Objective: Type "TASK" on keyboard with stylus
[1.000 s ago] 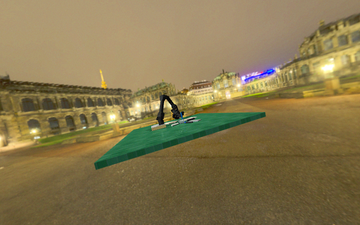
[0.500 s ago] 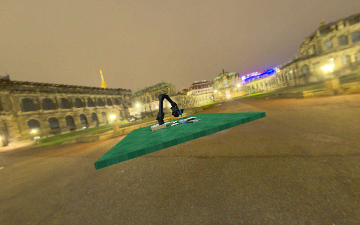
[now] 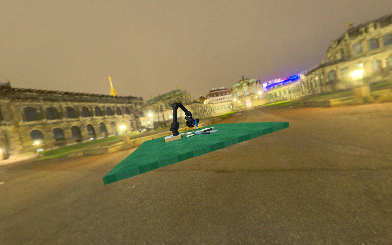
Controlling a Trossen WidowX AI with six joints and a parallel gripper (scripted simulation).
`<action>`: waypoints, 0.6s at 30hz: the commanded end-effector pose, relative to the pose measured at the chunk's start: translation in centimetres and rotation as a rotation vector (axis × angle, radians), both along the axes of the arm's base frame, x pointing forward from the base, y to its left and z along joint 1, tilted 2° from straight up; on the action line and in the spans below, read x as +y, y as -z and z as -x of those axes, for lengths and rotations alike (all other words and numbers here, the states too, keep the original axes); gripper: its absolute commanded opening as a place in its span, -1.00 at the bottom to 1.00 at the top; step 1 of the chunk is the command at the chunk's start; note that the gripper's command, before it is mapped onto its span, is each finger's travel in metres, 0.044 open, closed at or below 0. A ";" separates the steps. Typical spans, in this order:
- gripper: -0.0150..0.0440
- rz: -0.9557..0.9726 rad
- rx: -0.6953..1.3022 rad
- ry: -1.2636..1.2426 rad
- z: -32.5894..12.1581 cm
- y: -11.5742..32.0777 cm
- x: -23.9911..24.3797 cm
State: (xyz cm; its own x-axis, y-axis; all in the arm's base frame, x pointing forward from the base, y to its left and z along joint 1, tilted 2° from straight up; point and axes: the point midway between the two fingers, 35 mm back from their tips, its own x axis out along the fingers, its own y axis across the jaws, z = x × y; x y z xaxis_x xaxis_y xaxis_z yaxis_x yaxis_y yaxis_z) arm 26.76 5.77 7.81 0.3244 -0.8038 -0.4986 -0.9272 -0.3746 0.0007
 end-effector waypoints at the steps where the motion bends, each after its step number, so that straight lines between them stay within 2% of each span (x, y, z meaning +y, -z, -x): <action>1: -0.49 0.001 0.004 0.003 0.7 -0.1 -0.2; 8: -0.49 0.000 0.005 0.002 0.8 1.8 -0.2; 16: -0.49 0.000 0.005 0.002 0.8 1.9 -0.2; 18: -0.31 0.000 0.005 0.002 0.8 2.1 -0.1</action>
State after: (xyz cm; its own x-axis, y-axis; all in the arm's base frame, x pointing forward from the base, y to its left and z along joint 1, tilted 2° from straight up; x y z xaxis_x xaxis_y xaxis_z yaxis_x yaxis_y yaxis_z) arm 26.09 5.66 6.07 0.3246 -0.8031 -0.4997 -0.9270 -0.3750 0.0004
